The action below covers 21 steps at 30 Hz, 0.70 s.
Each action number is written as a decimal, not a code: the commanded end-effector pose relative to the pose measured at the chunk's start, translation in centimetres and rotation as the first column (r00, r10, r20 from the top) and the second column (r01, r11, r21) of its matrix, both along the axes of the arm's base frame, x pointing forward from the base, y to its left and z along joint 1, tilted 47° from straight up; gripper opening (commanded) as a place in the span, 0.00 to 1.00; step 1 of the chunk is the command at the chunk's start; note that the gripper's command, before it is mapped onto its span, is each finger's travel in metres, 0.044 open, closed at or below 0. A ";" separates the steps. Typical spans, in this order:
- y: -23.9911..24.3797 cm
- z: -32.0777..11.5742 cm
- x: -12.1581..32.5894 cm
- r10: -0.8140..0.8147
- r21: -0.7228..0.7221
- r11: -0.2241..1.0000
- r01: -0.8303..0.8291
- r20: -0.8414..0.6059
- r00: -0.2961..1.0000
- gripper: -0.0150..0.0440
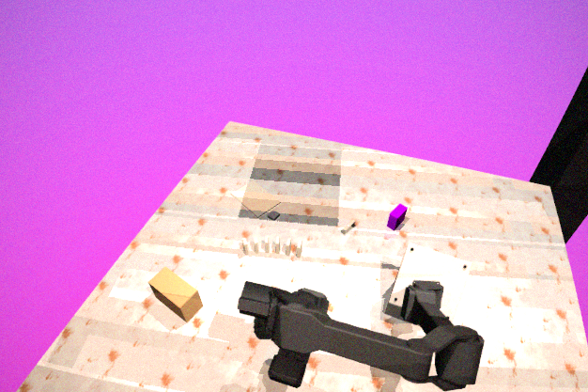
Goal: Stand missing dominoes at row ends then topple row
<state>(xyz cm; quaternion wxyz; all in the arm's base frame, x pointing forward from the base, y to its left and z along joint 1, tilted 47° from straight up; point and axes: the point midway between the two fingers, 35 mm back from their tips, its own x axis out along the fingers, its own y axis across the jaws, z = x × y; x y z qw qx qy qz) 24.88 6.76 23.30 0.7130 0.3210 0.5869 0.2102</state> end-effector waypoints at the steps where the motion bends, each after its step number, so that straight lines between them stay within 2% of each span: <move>1: -2.1 3.0 -1.4 -0.030 0.028 0.999 0.030 -0.010 1.000 0.44; 9: -3.8 1.9 -0.1 -0.038 0.009 0.999 0.038 -0.018 0.999 0.44; 17: -12.8 -4.9 4.1 -0.048 -0.046 0.998 0.046 -0.046 0.998 0.44; 21: -18.2 -9.6 5.1 -0.027 -0.052 0.998 0.025 -0.039 0.999 0.44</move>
